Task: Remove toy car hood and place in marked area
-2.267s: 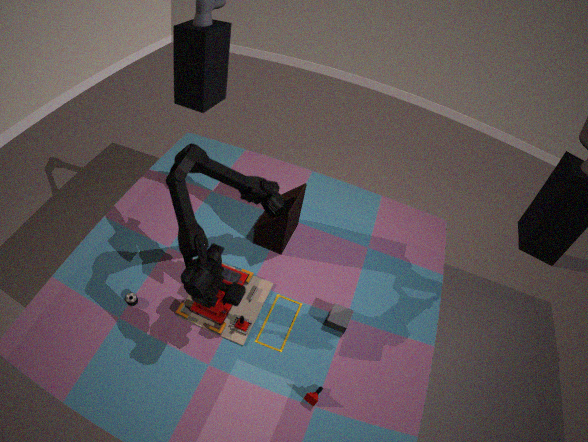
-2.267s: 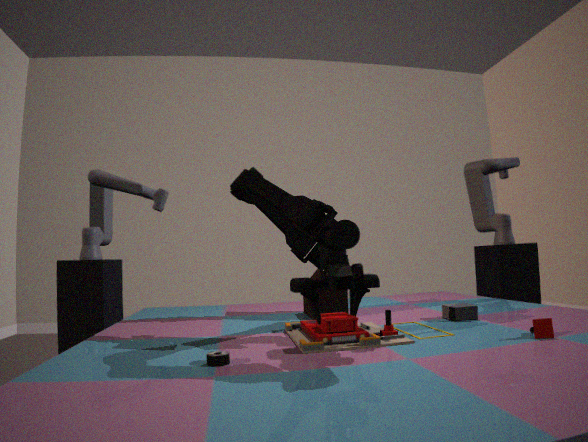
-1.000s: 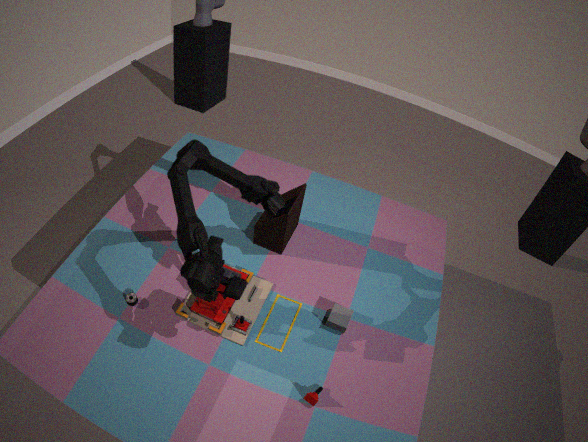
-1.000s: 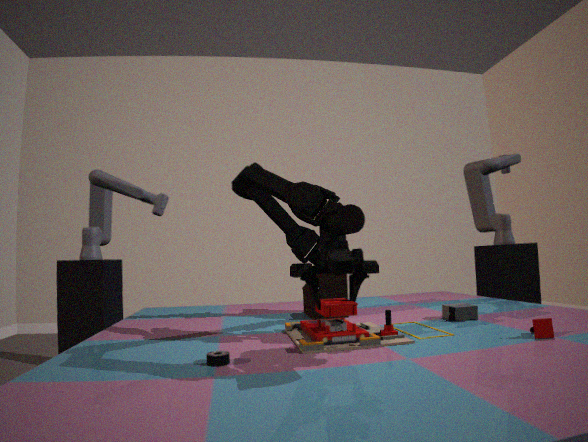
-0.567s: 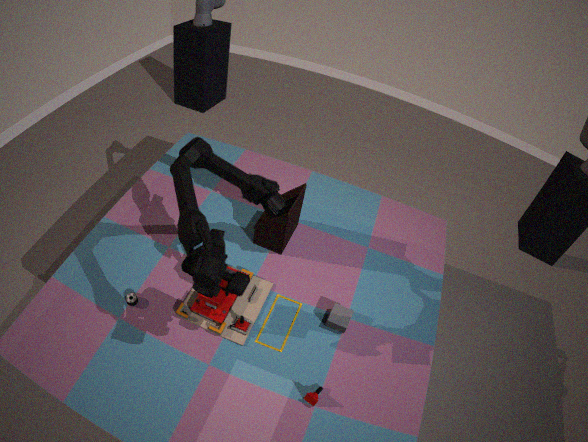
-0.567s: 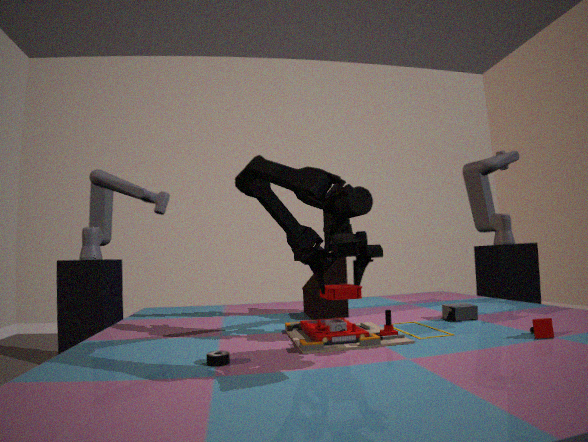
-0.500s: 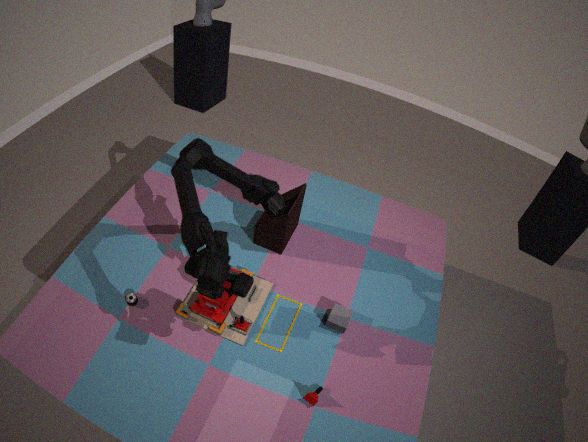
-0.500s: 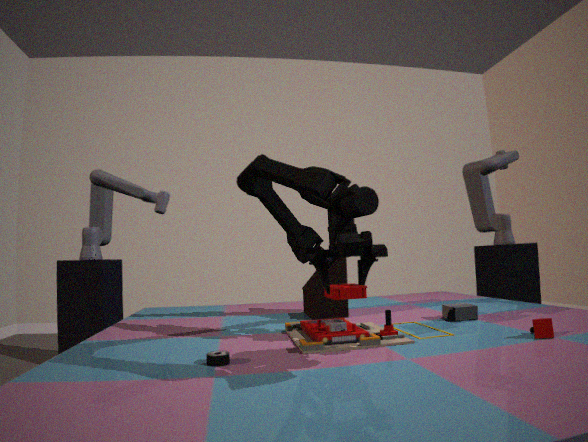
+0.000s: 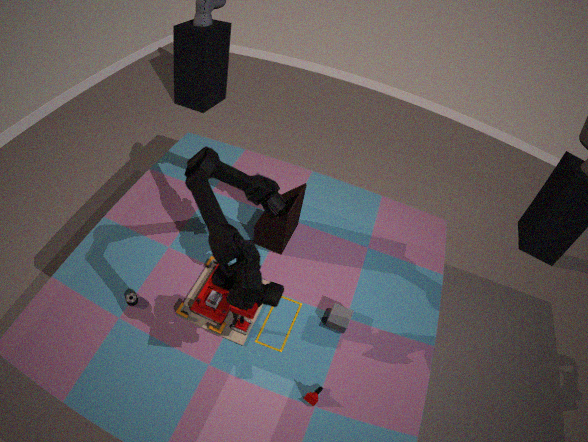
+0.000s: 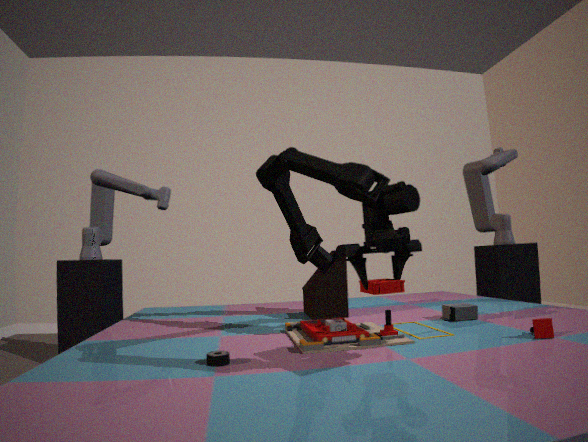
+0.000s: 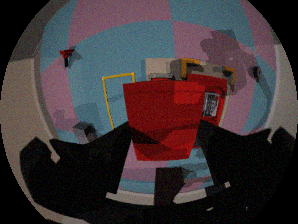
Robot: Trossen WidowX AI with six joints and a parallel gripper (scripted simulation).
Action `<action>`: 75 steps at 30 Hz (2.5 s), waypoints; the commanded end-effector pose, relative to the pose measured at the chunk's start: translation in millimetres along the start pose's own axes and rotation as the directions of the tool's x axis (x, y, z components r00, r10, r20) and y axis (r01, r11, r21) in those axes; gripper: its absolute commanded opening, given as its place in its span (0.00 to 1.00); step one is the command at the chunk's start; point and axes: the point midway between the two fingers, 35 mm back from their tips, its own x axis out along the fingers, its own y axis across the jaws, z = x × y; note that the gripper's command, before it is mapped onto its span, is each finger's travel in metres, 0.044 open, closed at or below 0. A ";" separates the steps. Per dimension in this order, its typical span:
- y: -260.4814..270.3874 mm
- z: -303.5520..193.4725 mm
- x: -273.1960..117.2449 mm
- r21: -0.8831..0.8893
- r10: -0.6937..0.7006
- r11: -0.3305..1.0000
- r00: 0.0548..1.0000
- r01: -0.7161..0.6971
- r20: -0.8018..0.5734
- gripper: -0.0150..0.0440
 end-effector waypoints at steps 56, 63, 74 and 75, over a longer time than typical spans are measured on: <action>99.9 -27.1 30.8 0.021 -0.016 1.000 1.000 0.016 -0.003 0.25; 99.8 -27.1 36.6 0.021 -0.016 1.000 1.000 0.016 -0.003 0.25; 99.4 -27.2 45.7 0.021 -0.017 1.000 1.000 0.017 -0.003 0.25; 99.4 -27.2 46.5 0.021 -0.017 1.000 1.000 0.017 -0.003 0.25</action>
